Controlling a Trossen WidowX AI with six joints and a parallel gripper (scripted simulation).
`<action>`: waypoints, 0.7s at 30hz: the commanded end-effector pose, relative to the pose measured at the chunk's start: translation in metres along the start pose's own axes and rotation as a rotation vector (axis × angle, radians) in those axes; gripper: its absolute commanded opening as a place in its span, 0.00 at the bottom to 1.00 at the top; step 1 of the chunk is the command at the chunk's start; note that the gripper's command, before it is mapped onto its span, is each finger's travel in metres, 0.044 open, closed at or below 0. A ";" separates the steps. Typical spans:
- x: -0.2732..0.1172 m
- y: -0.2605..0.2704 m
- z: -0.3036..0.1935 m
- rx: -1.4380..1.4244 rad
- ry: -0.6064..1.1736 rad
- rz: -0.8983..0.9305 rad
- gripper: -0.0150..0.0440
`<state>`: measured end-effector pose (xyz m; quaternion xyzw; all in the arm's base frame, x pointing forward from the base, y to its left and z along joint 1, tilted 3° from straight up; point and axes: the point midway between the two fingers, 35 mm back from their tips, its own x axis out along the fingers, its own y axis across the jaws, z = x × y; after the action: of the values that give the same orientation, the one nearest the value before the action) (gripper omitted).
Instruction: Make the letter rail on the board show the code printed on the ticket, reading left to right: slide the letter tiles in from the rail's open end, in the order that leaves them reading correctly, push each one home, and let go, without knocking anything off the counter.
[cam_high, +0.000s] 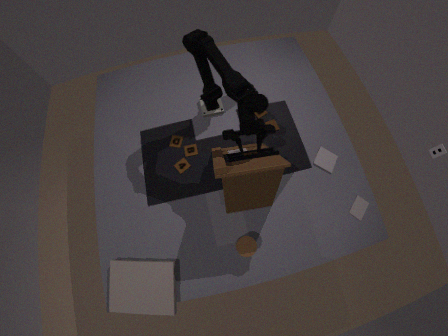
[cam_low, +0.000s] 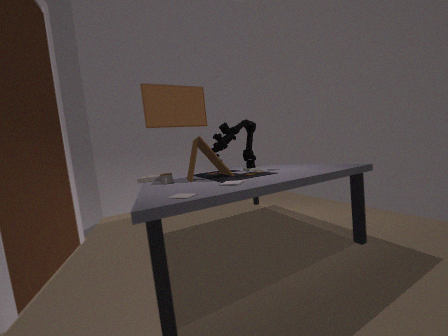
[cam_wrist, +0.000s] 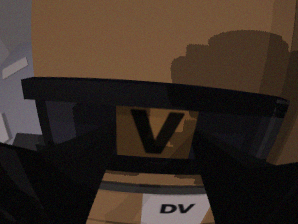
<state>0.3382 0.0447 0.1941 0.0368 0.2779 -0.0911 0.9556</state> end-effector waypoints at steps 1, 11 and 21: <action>0.000 -0.002 -0.001 -0.004 0.001 0.004 0.25; 0.000 -0.008 -0.001 -0.004 0.001 0.004 0.25; 0.000 -0.014 -0.001 -0.005 0.001 0.003 0.25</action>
<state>0.3358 0.0325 0.1936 0.0362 0.2781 -0.0913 0.9555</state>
